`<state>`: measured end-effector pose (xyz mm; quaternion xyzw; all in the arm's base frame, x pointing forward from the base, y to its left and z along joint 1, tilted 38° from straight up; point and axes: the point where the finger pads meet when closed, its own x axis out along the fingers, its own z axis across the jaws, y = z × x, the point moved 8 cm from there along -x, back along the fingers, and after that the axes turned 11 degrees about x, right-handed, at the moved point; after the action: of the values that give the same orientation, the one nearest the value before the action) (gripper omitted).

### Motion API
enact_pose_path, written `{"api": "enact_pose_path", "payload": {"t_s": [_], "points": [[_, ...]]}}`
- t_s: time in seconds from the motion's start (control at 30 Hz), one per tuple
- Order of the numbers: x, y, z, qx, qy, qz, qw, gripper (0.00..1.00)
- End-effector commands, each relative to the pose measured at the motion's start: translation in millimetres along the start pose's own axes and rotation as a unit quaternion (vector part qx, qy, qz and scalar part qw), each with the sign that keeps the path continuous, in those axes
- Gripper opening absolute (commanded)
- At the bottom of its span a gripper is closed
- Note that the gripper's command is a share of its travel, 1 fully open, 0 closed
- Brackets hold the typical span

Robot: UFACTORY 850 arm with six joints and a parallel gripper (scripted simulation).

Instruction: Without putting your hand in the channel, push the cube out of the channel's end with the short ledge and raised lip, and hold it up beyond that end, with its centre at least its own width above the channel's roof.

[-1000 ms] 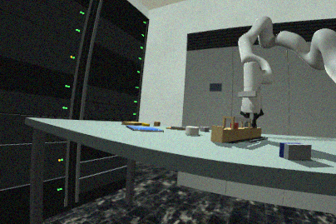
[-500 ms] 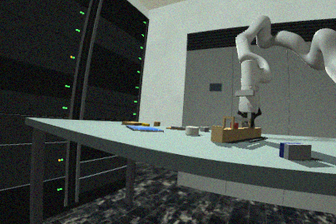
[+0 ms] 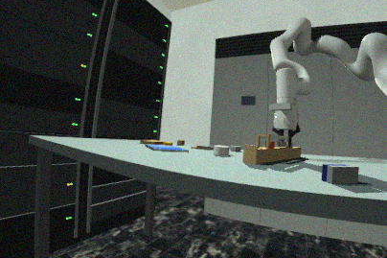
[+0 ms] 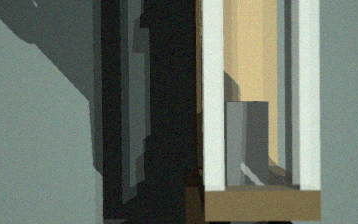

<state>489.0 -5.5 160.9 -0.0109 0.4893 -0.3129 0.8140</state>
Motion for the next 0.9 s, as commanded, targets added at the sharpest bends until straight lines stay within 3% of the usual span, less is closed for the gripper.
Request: {"api": "enact_pose_path", "payload": {"t_s": [0.0,0.1,0.13,0.87], "points": [[-0.3,0.5,0.3,0.000,0.000,0.000,1.000,0.00],[-0.3,0.5,0.3,0.000,0.000,0.000,1.000,0.00],[-0.3,0.5,0.3,0.000,0.000,0.000,1.000,0.39],[-0.3,0.5,0.3,0.000,0.000,0.000,1.000,0.39]]}}
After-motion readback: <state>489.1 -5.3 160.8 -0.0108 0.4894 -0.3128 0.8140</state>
